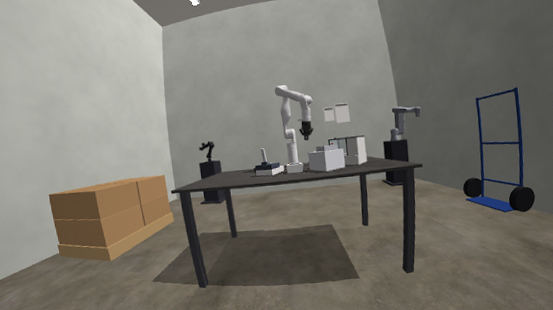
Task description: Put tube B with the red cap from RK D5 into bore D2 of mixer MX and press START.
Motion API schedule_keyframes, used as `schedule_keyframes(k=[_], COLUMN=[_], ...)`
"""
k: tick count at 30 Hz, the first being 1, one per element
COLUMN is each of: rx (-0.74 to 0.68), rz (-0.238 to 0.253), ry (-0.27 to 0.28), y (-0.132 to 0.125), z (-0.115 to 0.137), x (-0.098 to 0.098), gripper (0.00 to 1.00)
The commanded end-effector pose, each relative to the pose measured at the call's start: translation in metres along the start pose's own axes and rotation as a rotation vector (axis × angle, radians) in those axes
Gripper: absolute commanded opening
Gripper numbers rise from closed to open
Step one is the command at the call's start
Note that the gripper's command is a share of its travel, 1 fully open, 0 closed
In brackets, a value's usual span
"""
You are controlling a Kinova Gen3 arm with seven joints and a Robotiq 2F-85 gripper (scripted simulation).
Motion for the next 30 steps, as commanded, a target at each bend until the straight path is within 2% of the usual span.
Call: schedule_keyframes(k=[1,16,18,30], rx=[-0.090,-0.683,-0.683,-1.158], rz=[-0.005,-0.065,-0.065,-0.114], ry=[-0.010,-0.076,-0.076,-0.129], y=[-0.001,-0.009,-0.009,-0.013], z=[-0.006,-0.045,-0.045,-0.076], x=[-0.003,-0.028,-0.028,-0.048], gripper=[0.10,0.10,0.10,0.10])
Point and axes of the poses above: the point where the finger pads meet when closed, its own x axis back along the fingers, its own y axis across the jaws, z = x × y, the point moved 5 cm from there along x, back along the fingers, and after that the axes turned 2 degrees about x, right-handed, at the moved point
